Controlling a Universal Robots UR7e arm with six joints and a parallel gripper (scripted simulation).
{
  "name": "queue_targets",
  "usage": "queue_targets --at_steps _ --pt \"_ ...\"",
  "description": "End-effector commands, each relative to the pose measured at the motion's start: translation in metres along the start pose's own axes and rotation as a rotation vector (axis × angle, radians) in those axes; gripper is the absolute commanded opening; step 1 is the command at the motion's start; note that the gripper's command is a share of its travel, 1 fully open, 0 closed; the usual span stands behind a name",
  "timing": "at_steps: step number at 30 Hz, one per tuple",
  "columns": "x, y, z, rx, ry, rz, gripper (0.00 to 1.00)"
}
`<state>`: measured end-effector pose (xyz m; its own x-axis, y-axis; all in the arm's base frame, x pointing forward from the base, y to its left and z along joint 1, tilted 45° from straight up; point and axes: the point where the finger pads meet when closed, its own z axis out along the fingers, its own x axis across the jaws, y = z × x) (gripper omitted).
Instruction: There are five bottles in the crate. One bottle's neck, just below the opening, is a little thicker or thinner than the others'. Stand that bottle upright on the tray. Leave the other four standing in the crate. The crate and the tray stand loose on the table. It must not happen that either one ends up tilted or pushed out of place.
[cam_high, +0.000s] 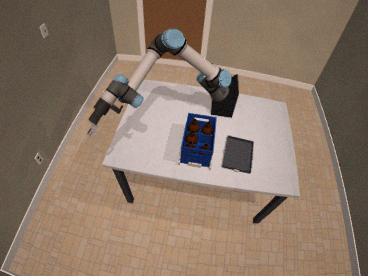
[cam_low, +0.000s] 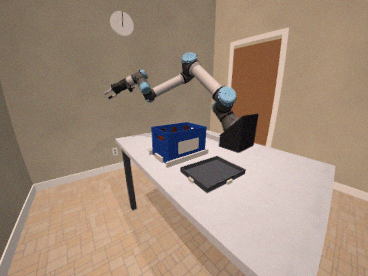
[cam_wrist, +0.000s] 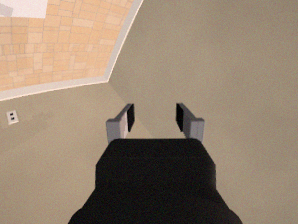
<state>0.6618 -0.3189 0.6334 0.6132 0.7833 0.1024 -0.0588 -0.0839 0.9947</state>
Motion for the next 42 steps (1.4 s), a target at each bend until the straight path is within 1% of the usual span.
queue_targets --at_steps 1,10,12,13,14,17,22,27,29,30,31,34,42 --pt "0.016 -0.056 -0.01 0.142 -0.036 0.058 1.0" --pt "0.039 -0.141 -0.039 0.343 -0.098 0.097 1.0" --pt "0.039 -0.141 -0.039 0.343 -0.098 0.097 1.0" --pt "0.044 -0.164 -0.05 0.395 -0.118 0.1 1.0" --pt "0.047 -0.174 -0.055 0.419 -0.128 0.1 1.0" --pt "0.051 -0.197 -0.068 0.471 -0.151 0.098 1.0" --pt "0.058 -0.239 -0.095 0.565 -0.197 0.085 1.0" --pt "0.062 -0.278 -0.126 0.652 -0.246 0.06 1.0" --pt "0.062 -0.278 -0.126 0.652 -0.246 0.06 1.0" --pt "0.063 -0.298 -0.143 0.694 -0.273 0.042 1.0" --pt "0.064 -0.306 -0.151 0.712 -0.285 0.033 1.0" --pt "0.063 -0.324 -0.169 0.751 -0.313 0.009 1.0" --pt "0.056 -0.375 -0.229 0.854 -0.402 -0.086 1.0"
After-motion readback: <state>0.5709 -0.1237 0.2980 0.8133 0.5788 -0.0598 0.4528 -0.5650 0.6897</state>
